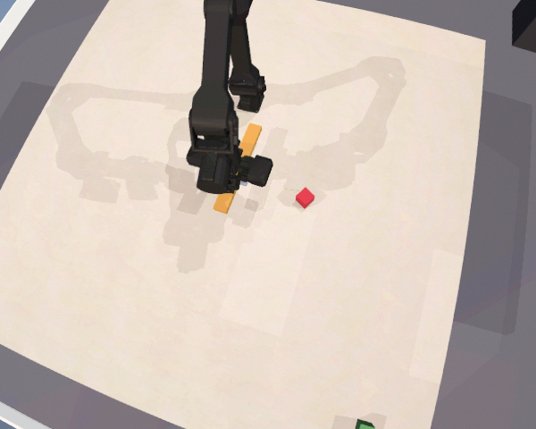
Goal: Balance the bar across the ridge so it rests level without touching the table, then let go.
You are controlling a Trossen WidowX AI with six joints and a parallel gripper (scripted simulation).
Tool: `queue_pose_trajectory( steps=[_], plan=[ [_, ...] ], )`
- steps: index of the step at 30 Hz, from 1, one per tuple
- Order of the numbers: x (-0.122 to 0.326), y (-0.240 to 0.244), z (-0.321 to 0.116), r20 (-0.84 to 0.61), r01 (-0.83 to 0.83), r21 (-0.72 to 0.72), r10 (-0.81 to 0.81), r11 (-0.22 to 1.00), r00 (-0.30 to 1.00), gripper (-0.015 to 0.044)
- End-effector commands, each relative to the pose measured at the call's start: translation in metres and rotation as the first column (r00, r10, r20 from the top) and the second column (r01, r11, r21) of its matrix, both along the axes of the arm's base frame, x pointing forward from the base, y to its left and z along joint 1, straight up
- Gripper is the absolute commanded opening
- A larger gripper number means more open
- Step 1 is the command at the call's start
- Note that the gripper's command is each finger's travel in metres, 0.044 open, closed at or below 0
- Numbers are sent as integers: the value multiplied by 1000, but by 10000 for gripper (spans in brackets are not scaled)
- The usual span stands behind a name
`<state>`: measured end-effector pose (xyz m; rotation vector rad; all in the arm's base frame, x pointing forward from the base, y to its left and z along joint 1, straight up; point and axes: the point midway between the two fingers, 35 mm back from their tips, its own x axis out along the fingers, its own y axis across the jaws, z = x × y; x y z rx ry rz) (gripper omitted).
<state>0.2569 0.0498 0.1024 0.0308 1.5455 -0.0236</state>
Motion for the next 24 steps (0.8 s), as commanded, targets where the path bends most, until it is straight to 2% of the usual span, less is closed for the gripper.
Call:
queue_pose_trajectory(
  steps=[1, 24],
  plan=[
    [0, 0, -1, 0, 6, 1, -6, 1000, 1000, 0],
    [0, 0, -3, 0, 6, 1, -6, 1000, 1000, 0]
  ],
)
